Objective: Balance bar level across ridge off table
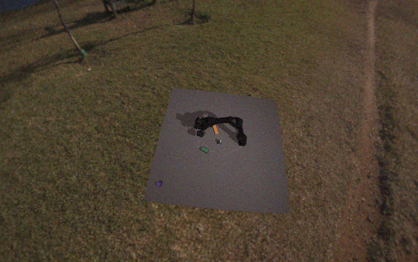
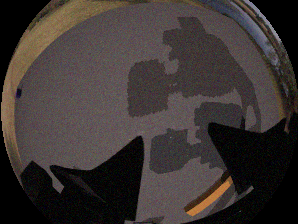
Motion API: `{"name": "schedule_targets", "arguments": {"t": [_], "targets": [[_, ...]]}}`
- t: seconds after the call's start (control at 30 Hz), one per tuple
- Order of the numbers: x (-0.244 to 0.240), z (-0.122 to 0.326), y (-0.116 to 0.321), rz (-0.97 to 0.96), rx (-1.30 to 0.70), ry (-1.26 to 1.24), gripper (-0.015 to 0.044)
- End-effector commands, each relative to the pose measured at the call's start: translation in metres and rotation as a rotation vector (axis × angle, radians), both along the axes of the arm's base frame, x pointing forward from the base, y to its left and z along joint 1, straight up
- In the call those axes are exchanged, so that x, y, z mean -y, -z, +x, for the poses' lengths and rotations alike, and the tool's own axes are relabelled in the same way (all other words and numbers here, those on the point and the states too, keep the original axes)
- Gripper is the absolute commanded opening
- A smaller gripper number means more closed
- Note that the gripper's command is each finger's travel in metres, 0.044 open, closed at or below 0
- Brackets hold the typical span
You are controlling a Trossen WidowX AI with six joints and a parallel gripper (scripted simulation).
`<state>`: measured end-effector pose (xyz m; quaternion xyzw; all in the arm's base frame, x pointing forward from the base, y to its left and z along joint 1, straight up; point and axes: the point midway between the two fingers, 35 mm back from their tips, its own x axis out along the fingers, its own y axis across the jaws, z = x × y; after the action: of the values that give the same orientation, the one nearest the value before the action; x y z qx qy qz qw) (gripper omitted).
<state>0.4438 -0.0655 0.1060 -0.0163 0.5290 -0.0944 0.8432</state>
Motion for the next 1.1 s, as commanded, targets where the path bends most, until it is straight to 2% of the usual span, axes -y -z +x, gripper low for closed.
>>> {"name": "schedule_targets", "arguments": {"t": [0.0, 0.77, 1.07], "targets": [[0.013, -0.024, -0.001, 0.081, -0.039, 0.151, 0.0315], [0.048, -0.157, -0.012, 0.399, -0.261, 1.025, 0.0315], [0.048, -0.161, -0.012, 0.406, -0.268, 1.052, 0.0315]]}}
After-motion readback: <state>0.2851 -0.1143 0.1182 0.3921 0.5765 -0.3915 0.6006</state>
